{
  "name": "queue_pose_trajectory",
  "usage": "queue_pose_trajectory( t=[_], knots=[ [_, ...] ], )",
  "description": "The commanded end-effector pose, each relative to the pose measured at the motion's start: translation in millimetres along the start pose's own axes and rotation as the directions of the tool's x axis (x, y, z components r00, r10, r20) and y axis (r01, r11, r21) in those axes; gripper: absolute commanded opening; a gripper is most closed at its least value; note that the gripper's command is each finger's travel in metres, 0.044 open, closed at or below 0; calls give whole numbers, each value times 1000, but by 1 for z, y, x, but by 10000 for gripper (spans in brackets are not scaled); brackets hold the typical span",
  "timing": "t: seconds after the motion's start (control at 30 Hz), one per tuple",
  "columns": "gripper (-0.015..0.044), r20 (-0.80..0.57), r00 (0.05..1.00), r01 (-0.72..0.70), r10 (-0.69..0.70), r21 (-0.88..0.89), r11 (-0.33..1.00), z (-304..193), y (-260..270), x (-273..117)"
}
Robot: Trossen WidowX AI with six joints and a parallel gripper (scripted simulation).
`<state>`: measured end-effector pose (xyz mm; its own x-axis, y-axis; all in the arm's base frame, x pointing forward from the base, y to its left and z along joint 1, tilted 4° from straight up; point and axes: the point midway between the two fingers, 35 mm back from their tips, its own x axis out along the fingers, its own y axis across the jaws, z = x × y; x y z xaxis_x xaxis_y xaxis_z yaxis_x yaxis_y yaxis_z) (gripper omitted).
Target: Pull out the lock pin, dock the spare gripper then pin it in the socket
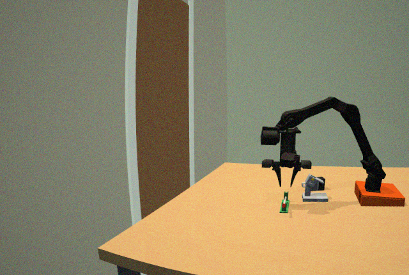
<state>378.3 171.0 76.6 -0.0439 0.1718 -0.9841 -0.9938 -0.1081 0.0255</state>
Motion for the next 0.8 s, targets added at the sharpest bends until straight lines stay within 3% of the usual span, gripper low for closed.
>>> queue_pose_trajectory(
  t=[0.0,0.77],
  knots=[
    [180,-4,1000,-1,1,-3,1000,-3,2,19],
    [180,-4,1000,-1,1,-3,1000,-7,0,53]
  ],
)
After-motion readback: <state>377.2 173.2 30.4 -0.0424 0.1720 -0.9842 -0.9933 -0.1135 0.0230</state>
